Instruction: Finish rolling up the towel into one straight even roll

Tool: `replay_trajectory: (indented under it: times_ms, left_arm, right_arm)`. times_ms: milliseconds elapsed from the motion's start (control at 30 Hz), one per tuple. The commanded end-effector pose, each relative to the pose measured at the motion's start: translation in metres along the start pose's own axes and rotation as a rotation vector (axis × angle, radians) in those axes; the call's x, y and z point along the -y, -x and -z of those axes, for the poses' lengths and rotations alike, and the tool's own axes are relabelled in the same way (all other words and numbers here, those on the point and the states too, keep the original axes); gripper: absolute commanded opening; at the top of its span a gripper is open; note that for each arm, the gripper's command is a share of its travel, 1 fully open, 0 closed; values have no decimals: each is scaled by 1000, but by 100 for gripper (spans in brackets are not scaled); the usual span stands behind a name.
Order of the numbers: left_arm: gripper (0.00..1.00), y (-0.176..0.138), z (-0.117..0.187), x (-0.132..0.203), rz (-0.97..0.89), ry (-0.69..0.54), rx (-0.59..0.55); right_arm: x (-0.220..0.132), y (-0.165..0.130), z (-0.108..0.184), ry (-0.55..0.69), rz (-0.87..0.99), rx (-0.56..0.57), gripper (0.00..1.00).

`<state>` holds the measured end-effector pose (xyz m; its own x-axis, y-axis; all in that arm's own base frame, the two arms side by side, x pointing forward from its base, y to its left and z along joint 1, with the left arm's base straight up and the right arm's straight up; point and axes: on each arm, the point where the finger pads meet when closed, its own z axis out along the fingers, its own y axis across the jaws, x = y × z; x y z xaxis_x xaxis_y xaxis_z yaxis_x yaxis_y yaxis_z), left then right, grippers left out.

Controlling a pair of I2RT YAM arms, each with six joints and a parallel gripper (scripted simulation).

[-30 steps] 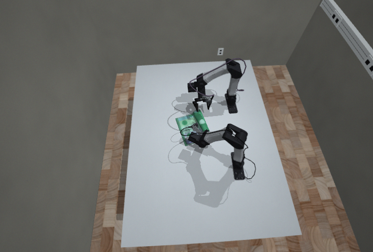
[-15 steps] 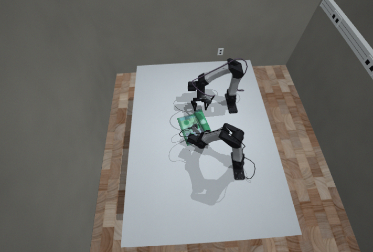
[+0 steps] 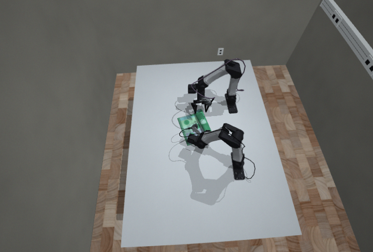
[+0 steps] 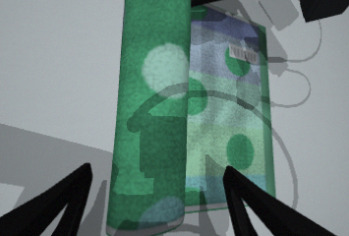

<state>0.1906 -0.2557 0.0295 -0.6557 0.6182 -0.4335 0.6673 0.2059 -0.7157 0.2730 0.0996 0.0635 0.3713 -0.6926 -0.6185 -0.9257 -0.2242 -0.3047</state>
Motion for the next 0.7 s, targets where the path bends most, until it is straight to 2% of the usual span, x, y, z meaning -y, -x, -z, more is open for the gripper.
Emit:
replay_trajectory:
  times_ms: [0,333,633,667]
  left_arm:
    - [36,6,0,-3,-22,-2,14]
    - [36,6,0,-3,-22,-2,14]
    - [36,6,0,-3,-22,-2,14]
    - [36,6,0,-3,-22,-2,14]
  right_arm:
    - [0,-15,-17,-24,32,-6,98]
    - [-1,-27,-29,-25,31,-6,98]
    - [-1,-27,-29,-25,31,-6,60]
    - [-1,-27,-29,-25,31,-6,60]
